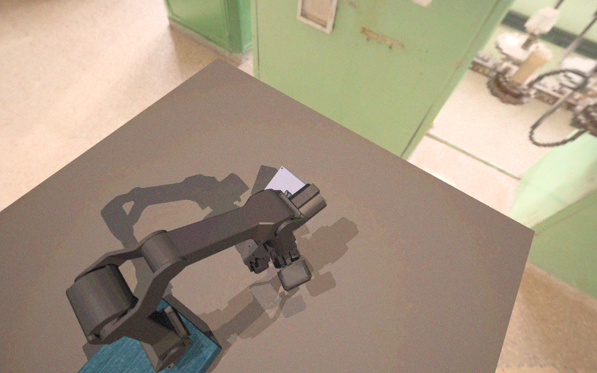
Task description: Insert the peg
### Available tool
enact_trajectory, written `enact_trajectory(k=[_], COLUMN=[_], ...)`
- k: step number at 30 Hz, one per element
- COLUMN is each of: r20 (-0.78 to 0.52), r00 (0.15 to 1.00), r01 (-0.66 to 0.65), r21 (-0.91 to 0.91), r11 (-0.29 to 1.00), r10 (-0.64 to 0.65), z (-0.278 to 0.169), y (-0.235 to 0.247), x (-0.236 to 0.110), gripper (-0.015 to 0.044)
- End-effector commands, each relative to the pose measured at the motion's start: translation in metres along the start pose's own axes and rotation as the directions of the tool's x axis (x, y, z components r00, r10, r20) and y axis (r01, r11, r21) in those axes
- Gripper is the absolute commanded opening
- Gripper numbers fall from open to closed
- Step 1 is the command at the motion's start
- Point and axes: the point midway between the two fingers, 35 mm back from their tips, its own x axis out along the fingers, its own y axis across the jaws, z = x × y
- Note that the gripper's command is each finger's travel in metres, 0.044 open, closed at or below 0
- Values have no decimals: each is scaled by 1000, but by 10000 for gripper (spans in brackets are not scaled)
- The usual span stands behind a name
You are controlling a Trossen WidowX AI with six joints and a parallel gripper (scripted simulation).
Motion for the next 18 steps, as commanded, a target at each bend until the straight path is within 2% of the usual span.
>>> enact_trajectory(k=[1,18], r20=[-27,-118], r00=[1000,993], r01=[0,12], r21=[-25,-107], r11=[1000,994], r10=[-1,-25], z=[-3,-11], y=[-6,-32], x=[-2,-10], gripper=[0,0])
